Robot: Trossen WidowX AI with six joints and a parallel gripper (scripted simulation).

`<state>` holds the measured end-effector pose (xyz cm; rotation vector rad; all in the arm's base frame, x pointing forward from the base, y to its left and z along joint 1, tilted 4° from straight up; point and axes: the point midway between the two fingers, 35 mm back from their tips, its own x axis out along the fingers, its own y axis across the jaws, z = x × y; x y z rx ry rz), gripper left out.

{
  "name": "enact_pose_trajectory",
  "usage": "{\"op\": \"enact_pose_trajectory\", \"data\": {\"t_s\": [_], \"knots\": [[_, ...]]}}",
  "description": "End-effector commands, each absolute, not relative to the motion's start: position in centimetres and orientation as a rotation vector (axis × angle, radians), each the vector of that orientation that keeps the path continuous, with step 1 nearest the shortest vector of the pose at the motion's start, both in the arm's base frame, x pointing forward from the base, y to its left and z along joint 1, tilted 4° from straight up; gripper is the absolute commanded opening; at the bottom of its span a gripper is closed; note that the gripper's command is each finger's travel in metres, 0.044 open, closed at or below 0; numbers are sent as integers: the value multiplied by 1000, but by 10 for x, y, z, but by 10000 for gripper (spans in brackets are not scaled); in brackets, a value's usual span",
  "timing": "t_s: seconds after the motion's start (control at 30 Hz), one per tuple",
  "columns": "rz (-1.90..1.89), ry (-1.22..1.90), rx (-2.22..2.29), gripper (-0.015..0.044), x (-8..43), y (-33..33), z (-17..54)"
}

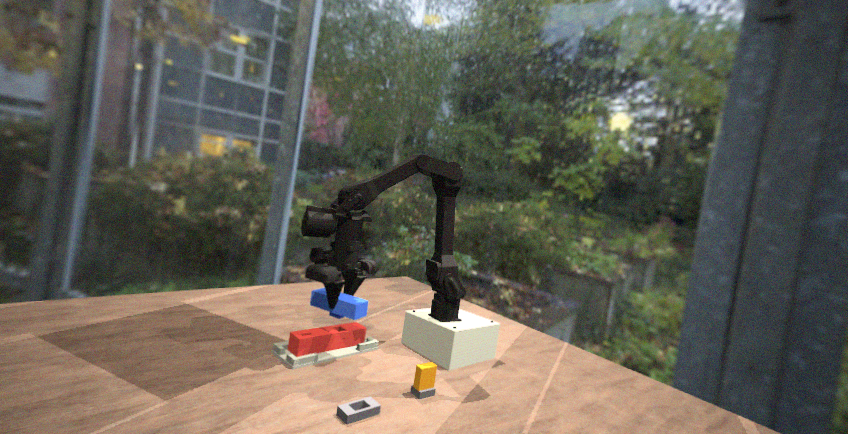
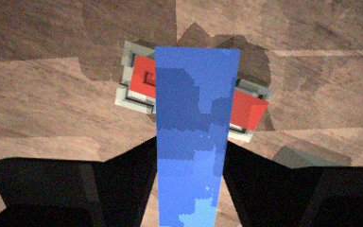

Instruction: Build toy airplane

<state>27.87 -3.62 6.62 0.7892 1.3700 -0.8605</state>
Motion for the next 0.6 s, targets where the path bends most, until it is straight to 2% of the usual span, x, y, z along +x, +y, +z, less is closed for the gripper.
{"op": "enact_pose_trajectory", "data": {"t_s": [0.0,0.47,0.57], "knots": [[-906,1340,835,0,274,-45,66],[-1077,1246,1007,0,251,-75,59],[-1077,1246,1007,79,251,-75,59]]}}
